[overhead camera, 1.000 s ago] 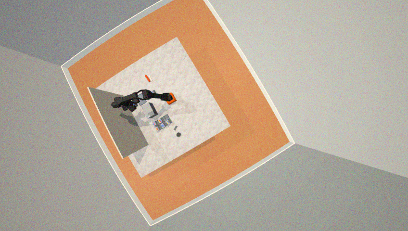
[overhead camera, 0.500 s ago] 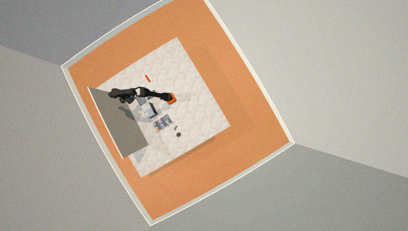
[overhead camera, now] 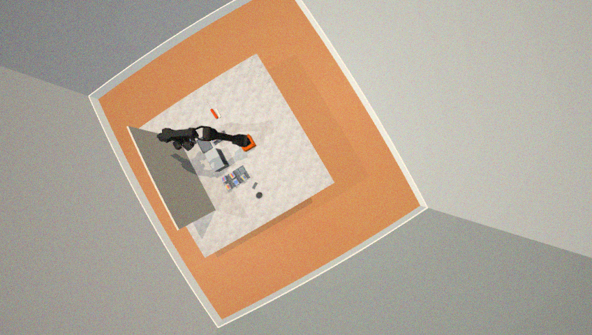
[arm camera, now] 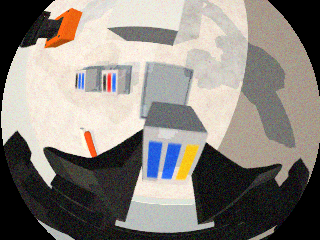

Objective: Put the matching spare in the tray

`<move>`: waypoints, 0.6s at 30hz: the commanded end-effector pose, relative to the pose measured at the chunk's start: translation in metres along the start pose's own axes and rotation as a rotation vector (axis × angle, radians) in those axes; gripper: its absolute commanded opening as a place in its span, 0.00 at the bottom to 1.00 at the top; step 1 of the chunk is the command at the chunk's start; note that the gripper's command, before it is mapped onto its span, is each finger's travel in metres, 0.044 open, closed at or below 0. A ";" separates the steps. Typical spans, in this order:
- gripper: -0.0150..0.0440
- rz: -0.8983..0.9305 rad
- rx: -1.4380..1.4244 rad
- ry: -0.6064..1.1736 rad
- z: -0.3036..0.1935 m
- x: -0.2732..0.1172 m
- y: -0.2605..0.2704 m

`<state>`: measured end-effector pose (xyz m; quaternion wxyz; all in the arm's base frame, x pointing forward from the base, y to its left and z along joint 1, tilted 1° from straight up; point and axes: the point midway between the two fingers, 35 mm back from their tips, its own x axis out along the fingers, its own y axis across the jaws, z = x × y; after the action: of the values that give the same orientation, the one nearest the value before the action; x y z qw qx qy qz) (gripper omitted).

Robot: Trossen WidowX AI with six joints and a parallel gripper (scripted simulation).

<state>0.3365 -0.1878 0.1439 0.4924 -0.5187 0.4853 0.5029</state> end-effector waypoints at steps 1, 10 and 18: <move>0.25 0.003 -0.004 0.000 -0.001 0.004 0.000; 0.25 0.003 -0.004 0.000 -0.001 0.012 -0.001; 0.25 0.003 -0.004 0.000 -0.002 0.019 -0.002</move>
<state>0.3394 -0.1895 0.1283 0.4925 -0.5186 0.4853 0.5030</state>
